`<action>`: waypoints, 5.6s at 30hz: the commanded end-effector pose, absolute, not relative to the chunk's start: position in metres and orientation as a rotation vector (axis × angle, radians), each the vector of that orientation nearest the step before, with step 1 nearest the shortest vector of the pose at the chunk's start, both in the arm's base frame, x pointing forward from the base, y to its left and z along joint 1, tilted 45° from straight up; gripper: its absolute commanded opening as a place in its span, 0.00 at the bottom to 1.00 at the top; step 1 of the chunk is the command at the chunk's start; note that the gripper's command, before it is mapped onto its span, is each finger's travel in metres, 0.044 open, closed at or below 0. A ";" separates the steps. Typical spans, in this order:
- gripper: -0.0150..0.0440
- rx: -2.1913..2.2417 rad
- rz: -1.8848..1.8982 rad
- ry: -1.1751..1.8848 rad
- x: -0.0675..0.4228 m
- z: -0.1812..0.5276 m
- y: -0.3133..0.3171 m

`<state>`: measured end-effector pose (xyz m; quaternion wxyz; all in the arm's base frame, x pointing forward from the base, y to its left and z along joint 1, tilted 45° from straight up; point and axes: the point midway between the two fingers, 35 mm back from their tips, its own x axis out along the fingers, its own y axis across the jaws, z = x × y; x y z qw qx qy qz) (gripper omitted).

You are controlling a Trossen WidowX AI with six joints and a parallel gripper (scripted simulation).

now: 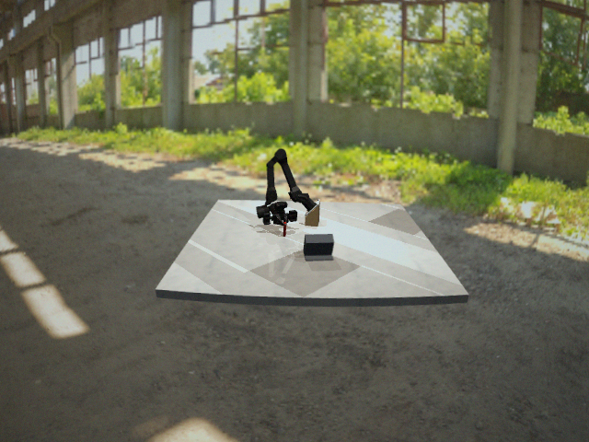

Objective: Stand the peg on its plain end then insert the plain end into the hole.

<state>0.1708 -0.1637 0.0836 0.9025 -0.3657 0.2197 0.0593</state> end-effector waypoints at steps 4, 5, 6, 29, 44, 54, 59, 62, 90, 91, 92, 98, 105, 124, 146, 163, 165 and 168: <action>0.34 -0.755 0.123 0.453 0.170 0.083 -0.164; 0.34 -0.754 0.123 0.452 0.169 0.083 -0.164; 0.34 -0.754 0.123 0.451 0.169 0.083 -0.164; 0.34 -0.753 0.138 0.417 0.164 0.082 -0.166; 0.34 -0.755 0.149 0.385 0.161 0.081 -0.166; 0.34 -0.756 0.156 0.363 0.160 0.081 -0.167; 0.34 -0.756 0.159 0.352 0.159 0.081 -0.167; 0.44 -0.756 0.160 0.347 0.160 0.082 -0.165; 0.47 -0.756 0.160 0.347 0.160 0.082 -0.165; 0.47 -0.756 0.160 0.347 0.160 0.082 -0.165; 0.47 -0.756 0.160 0.347 0.160 0.082 -0.165; 0.74 -0.756 0.160 0.347 0.160 0.082 -0.165; 1.00 -0.756 0.160 0.347 0.160 0.082 -0.165; 1.00 -0.773 0.200 0.402 0.196 0.164 -0.094; 1.00 -0.478 0.138 0.673 0.196 0.165 -0.069; 1.00 -0.292 0.020 1.201 0.188 0.126 -0.083; 1.00 -0.292 -0.004 1.264 0.187 0.123 -0.085; 1.00 -0.301 -0.044 1.355 0.185 0.119 -0.088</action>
